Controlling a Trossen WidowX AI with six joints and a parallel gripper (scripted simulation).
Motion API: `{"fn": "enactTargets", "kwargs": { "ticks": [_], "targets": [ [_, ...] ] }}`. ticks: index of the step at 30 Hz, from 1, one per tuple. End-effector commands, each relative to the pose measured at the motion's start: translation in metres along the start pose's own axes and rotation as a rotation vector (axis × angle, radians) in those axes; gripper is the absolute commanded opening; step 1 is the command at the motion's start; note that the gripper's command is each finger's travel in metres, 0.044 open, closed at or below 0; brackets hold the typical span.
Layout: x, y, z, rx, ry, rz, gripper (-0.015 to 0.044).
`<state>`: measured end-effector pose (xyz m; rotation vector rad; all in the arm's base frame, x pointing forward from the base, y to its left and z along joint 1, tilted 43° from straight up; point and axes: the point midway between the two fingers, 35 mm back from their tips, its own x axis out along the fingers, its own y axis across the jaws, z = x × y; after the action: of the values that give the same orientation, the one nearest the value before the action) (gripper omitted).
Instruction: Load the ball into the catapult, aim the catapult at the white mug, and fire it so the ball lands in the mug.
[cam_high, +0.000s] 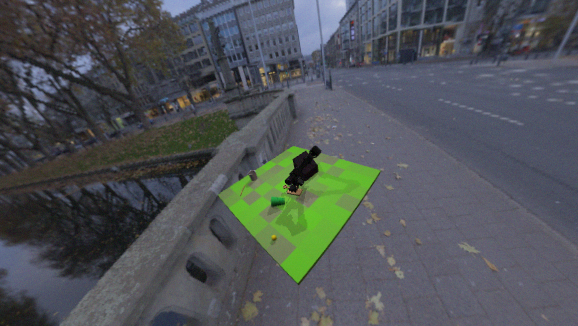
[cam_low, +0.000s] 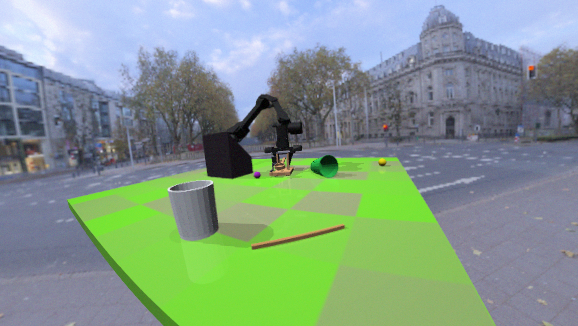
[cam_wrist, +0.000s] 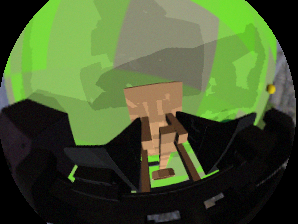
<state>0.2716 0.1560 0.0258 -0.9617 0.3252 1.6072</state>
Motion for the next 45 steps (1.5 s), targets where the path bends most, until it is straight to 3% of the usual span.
{"fn": "enactTargets", "kwargs": {
  "ticks": [1,5,9,15,23,32,45],
  "targets": [
    [0.000,-0.001,0.000,-0.003,0.000,-0.003,0.0118],
    [0.000,-0.001,0.000,-0.003,0.000,-0.003,0.0092],
    [-0.039,-0.001,0.000,-0.001,0.002,0.000,0.0000],
    [-0.051,0.000,-0.008,0.020,0.009,0.000,0.0000],
    [-0.062,0.015,-0.106,0.274,0.081,-0.001,0.0000],
    [-0.069,0.072,-0.206,0.575,0.099,0.003,0.0000],
    [-0.054,0.172,-0.297,0.930,0.027,-0.004,0.0000]
  ]
}}
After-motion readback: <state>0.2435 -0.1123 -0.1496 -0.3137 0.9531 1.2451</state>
